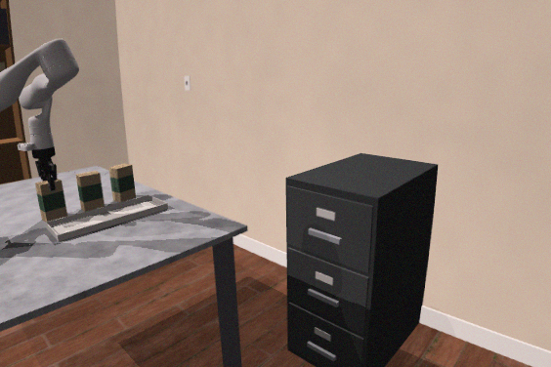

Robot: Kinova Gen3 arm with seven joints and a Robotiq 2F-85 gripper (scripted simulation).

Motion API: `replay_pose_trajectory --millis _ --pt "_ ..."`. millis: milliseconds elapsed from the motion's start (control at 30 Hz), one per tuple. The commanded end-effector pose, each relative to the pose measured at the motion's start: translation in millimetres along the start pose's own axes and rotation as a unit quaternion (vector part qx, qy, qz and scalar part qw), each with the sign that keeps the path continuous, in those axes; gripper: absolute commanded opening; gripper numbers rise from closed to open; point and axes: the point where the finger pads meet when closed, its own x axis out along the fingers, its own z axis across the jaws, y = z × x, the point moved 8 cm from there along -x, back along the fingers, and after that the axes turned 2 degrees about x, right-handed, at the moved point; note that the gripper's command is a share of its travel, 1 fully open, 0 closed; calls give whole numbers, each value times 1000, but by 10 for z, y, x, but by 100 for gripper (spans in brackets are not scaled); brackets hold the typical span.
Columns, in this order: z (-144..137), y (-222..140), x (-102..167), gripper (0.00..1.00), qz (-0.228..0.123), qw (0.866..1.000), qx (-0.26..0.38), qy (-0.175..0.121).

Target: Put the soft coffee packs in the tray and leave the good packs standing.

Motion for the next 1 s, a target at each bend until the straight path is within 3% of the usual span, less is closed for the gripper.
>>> replay_pose_trajectory --millis 0,667,700,967 --pt "-2 0 5 27 0 1000 0 0" --pt "-2 0 5 27 0 1000 0 0" --pt "-2 0 5 85 0 1000 0 0" --pt "-2 0 5 85 0 1000 0 0"
